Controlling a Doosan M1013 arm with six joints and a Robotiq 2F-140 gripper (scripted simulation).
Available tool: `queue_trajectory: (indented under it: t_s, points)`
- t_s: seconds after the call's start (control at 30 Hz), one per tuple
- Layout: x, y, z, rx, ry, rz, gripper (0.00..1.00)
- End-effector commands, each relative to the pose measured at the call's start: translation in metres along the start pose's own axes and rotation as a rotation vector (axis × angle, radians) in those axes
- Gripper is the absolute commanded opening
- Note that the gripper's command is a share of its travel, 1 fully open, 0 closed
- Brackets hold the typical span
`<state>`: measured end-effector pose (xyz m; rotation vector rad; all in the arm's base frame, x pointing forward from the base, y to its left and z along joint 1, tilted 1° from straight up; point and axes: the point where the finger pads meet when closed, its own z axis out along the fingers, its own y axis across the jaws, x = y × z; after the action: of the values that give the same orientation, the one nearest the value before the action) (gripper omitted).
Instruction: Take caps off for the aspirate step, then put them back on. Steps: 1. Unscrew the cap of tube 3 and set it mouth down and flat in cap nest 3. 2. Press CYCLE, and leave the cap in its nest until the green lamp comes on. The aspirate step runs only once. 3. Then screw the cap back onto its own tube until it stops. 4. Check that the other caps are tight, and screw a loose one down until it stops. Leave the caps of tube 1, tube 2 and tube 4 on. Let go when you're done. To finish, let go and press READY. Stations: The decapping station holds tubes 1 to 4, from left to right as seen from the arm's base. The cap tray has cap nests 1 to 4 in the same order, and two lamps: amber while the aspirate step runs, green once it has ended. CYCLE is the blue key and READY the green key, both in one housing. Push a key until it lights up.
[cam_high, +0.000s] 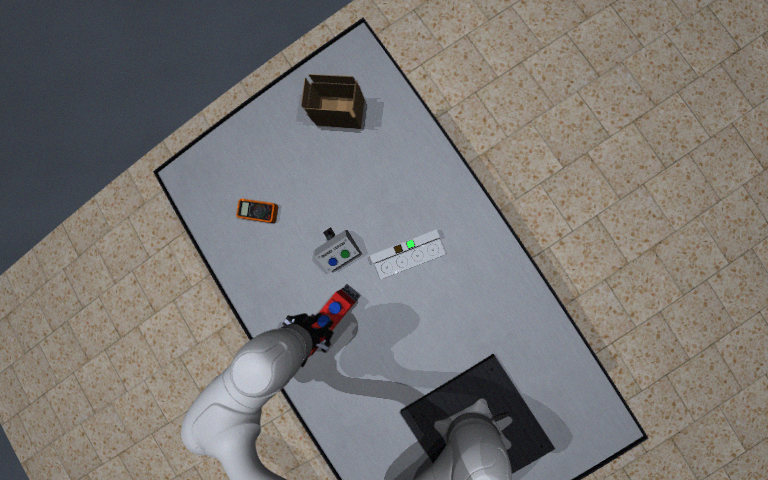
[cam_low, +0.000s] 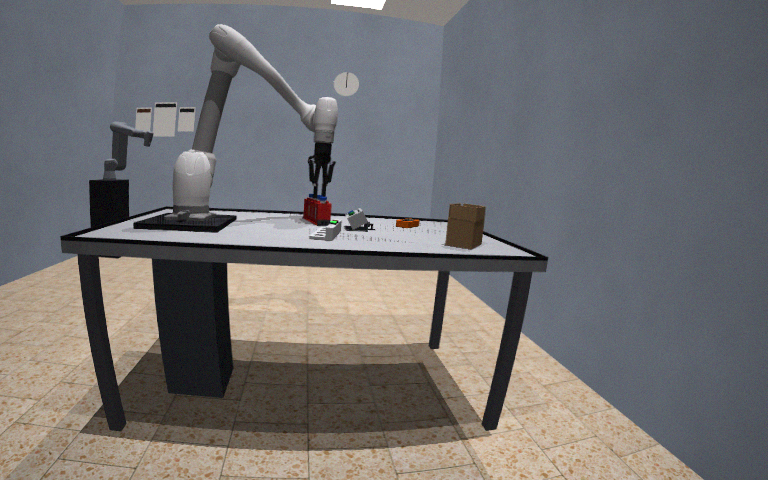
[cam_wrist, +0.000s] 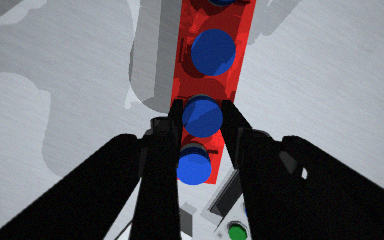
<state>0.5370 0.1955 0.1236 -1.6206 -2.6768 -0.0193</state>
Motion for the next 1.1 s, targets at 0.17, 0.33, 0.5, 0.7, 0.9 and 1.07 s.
queue_trajectory:
  t_s: [0.17, 0.33, 0.5, 0.7, 0.9, 1.07]
  points:
    - [0.0006, 0.0016, 0.0015, -0.005, -0.008, 0.455, 0.3]
    - [0.0006, 0.0016, 0.0015, -0.006, -0.008, 0.652, 0.3]
    - [0.0005, 0.0009, 0.0005, -0.003, -0.004, 0.653, 0.3]
    - [0.0004, 0.0008, 0.0006, -0.003, -0.004, 0.652, 0.41]
    - [0.0004, 0.0008, 0.0006, -0.003, -0.004, 0.653, 0.41]
    - [0.0005, 0.0014, 0.0024, -0.004, -0.005, 0.487, 0.41]
